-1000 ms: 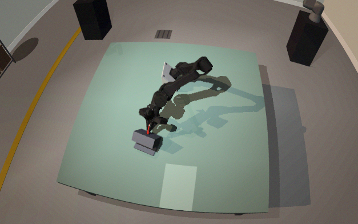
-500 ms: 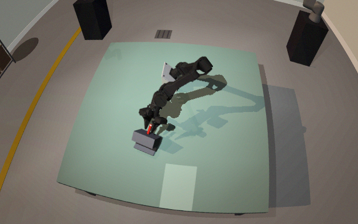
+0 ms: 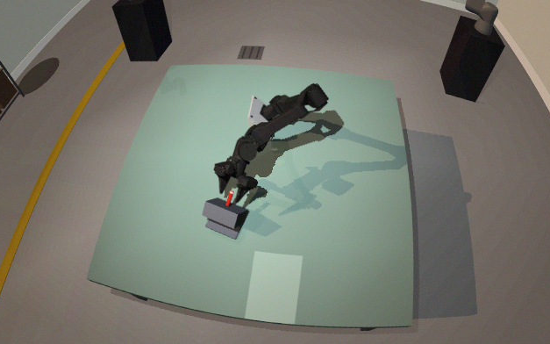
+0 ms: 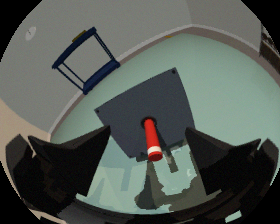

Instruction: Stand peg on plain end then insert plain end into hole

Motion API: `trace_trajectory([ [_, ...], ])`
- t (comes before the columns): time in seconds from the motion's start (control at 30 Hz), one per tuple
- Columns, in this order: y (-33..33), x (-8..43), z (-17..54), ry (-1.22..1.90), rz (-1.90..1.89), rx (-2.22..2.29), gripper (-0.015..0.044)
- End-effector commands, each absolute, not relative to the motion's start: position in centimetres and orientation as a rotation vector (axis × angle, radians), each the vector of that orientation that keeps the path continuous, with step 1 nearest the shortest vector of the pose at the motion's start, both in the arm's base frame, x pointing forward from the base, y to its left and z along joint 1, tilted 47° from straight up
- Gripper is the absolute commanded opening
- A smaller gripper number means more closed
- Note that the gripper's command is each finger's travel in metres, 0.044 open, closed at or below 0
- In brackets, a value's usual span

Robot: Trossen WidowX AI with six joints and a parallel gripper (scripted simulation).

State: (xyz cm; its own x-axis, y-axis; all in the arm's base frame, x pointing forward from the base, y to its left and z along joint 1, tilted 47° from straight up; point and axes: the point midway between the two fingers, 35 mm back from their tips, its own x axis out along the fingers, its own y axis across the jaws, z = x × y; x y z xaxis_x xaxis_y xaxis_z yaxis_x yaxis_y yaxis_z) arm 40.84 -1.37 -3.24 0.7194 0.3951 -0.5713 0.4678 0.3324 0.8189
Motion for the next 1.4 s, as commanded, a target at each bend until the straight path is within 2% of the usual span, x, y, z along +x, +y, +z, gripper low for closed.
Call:
trace_trajectory([
  [0.0,-1.5,40.4,-3.0,0.831,-0.051,1.270,0.0440],
  [1.37,-4.2,37.1,0.2,0.838,-0.061,1.272,0.0440],
])
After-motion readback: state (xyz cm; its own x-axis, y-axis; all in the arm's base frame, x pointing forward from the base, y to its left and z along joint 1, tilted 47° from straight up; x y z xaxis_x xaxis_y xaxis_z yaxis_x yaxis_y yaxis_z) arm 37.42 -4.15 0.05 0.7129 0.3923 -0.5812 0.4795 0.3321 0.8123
